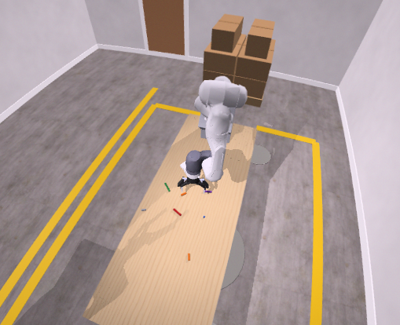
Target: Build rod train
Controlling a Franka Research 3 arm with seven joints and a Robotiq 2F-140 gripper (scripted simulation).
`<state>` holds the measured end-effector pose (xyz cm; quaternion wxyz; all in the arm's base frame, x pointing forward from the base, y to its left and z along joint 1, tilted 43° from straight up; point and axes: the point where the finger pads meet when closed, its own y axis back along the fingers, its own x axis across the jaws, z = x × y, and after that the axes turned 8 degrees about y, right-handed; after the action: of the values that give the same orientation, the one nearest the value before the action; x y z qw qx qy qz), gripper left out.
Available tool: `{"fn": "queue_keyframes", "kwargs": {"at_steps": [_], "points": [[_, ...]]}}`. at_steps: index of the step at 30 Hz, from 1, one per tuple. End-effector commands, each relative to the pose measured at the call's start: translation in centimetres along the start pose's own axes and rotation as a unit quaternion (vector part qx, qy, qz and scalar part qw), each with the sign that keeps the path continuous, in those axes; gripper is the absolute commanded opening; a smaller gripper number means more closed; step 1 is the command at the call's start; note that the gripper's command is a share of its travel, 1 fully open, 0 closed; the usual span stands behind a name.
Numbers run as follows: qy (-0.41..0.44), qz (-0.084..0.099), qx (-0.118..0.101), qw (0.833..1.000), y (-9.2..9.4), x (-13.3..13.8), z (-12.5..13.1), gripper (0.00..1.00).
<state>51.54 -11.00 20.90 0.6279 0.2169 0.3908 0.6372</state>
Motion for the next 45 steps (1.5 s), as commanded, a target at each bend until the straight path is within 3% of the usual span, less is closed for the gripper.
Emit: {"fn": "queue_keyframes", "kwargs": {"at_steps": [1, 15, 22, 45], "points": [[0.081, -0.001, -0.02, 0.996, 0.0, -0.3, 0.3, 1.0], [0.186, -0.004, -0.024, 0.982, -0.1, -0.4, 1.1, 1.0], [0.259, -0.007, -0.026, 0.965, -0.2, -0.5, 1.7, 1.0], [0.262, -0.007, -0.026, 0.965, -0.2, -0.5, 1.7, 1.0]]}}
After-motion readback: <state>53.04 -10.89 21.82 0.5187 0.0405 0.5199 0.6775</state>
